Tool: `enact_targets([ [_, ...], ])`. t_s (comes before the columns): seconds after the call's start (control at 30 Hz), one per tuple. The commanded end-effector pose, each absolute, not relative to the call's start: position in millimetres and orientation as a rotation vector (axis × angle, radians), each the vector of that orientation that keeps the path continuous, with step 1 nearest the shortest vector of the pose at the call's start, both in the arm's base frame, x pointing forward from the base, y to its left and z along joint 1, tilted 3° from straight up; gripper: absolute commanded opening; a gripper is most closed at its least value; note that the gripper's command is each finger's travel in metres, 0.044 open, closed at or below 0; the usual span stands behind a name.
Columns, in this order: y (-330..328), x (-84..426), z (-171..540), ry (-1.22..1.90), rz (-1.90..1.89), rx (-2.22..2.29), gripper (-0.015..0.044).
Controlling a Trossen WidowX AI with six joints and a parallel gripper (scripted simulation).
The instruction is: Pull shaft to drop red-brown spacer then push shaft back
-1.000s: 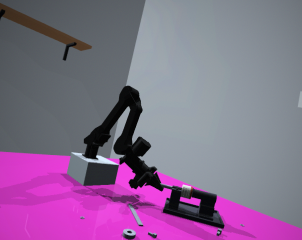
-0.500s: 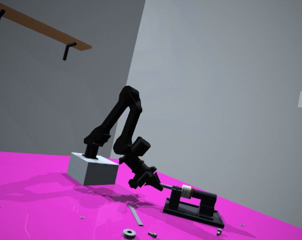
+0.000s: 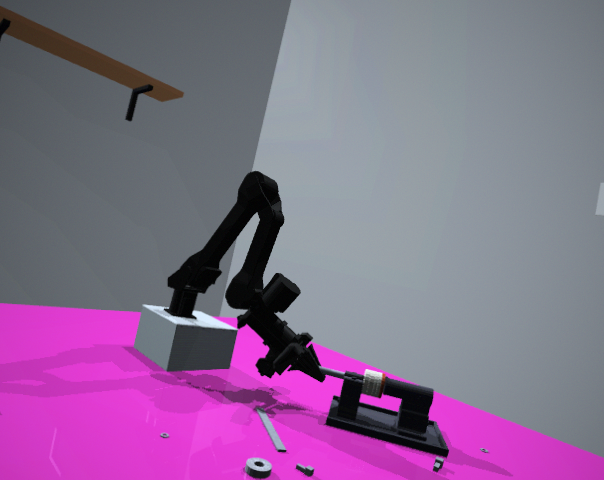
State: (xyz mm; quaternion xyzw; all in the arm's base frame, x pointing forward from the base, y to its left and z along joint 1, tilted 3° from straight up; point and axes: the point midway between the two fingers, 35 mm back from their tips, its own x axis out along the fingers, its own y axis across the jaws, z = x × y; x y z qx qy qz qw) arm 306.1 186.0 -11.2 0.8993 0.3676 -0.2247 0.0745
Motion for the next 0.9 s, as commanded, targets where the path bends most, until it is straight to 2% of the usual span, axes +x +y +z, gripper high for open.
enact_targets([
  [0.0, 184.8, 304.9, -11.4, 1.103, -0.674, 2.696, 0.0],
  [0.87, 183.7, 303.8, -11.4, 1.103, -0.675, 2.699, 0.0],
])
